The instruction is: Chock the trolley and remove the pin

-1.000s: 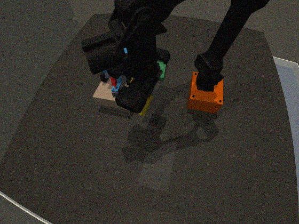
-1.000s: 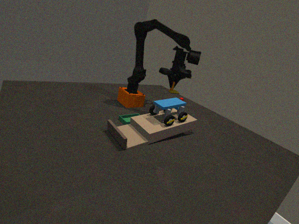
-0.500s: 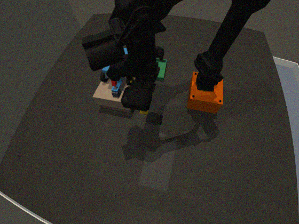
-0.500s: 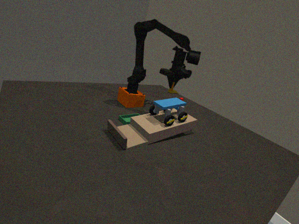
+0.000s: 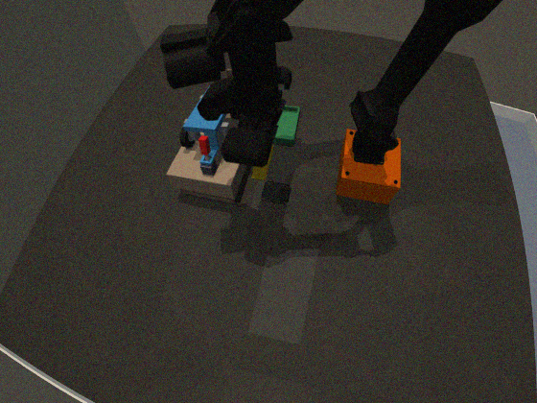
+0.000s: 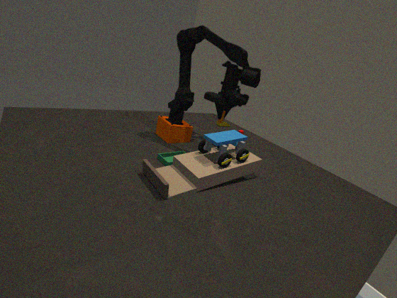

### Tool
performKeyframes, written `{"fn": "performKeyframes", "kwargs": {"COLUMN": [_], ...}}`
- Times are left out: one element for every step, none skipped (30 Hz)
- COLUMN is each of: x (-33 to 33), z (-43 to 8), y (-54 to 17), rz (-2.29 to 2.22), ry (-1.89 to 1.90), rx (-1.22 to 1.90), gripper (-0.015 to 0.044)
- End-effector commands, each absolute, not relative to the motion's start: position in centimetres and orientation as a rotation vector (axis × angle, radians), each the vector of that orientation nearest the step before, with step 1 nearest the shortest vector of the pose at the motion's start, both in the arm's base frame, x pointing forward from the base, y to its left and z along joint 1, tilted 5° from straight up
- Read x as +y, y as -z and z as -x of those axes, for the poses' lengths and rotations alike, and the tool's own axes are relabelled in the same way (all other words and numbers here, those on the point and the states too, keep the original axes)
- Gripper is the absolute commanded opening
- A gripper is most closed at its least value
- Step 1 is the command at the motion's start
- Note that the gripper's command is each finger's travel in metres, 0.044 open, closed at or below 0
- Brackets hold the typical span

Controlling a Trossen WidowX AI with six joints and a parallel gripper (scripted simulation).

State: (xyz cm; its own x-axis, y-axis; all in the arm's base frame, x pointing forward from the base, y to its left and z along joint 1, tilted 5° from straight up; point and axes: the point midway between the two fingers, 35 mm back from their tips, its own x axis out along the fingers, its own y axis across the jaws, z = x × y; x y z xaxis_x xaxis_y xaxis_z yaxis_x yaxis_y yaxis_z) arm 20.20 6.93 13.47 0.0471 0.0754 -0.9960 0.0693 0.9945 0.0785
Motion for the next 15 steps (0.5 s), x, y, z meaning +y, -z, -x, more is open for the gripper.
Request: {"fn": "performKeyframes", "kwargs": {"x": [5.6,5.3,4.9,4.6,4.2,3.9,3.6,3.2,2.9,2.6,2.2,1.9,1.6,1.2,0.9], "z": [-20.4,-20.5,-20.5,-20.6,-20.7,-20.7,-20.8,-20.8,-20.9,-21.0,-21.0,-21.1,-21.1,-21.2,-21.2], "y": [-13.3,-13.3,-13.2,-13.2,-13.1,-13.1,-13.0,-13.0,-13.0,-12.9,-12.9,-12.9,-12.8,-12.8,-12.8], "rz": [-0.116,-0.116,-0.116,-0.115,-0.115,-0.115,-0.114,-0.114,-0.114,-0.114,-0.113,-0.113,-0.113,-0.113,-0.112], "ry": [-0.011,-0.01,-0.01,-0.01,-0.009,-0.009,-0.009,-0.009,-0.008,-0.008,-0.008,-0.008,-0.007,-0.007,-0.007], "rx": [1.518,1.518,1.518,1.518,1.518,1.518,1.518,1.518,1.518,1.518,1.518,1.518,1.518,1.518,1.518], "gripper": [0.0,0.0,0.0,0.0,0.0,0.0,0.0,0.0,0.0,0.0,0.0,0.0,0.0,0.0,0.0]}}
